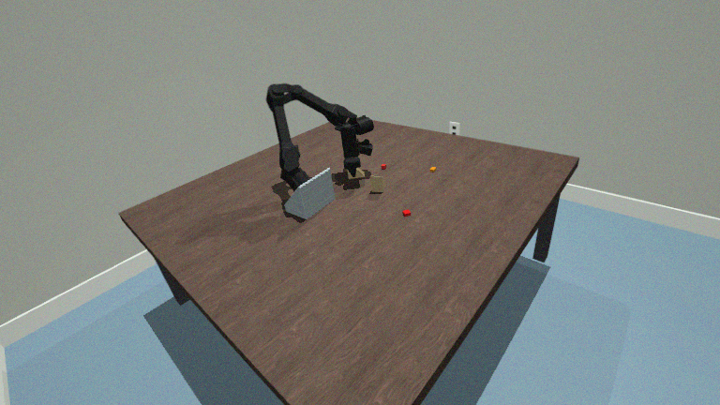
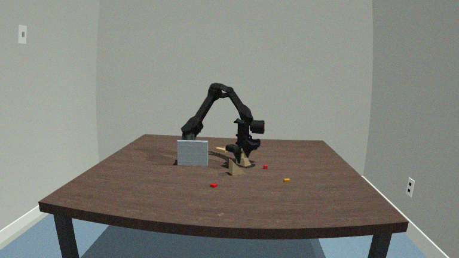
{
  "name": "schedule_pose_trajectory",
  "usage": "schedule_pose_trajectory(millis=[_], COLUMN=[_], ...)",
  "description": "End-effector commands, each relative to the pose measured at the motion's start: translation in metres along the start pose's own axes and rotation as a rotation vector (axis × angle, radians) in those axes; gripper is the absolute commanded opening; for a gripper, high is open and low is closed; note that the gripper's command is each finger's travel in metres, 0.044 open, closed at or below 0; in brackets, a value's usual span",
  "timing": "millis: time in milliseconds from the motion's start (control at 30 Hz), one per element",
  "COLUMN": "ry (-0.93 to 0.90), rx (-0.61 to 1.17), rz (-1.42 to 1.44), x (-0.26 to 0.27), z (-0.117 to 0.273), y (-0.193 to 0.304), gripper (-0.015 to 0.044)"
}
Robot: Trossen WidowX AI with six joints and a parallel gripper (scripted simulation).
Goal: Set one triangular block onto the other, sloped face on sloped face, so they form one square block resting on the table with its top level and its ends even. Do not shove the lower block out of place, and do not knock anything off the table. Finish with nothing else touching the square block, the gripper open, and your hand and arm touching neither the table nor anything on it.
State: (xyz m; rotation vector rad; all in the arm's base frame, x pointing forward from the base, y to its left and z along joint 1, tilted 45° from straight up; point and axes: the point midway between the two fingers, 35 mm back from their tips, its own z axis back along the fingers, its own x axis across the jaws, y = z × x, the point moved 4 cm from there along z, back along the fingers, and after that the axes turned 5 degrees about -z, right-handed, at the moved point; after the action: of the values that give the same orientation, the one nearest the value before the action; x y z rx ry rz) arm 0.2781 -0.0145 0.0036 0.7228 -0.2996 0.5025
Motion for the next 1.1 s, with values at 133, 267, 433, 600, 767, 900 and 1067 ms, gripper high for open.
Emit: schedule_pose_trajectory(millis=[133,267,433,600,767,900,1067], ry=[0.001,0.001,0.001,0.001,0.001,0.001,0.001], rx=[0.001,-0.001,-0.001,0.0,0.005,0.005,0.006], rz=[-0.002,0.0,0.0,0.004,0.035,0.108,0.232], x=[0.0,0.0,0.0,0.0,-0.001,-0.001,-0.001], z=[0.013,0.029,0.03,0.03,0.028,0.028,0.027], y=[-0.001,0.0,0.0,0.0,-0.001,-0.001,-0.001], gripper=[0.0,0.0,0.0,0.0,0.0,0.0,0.0])
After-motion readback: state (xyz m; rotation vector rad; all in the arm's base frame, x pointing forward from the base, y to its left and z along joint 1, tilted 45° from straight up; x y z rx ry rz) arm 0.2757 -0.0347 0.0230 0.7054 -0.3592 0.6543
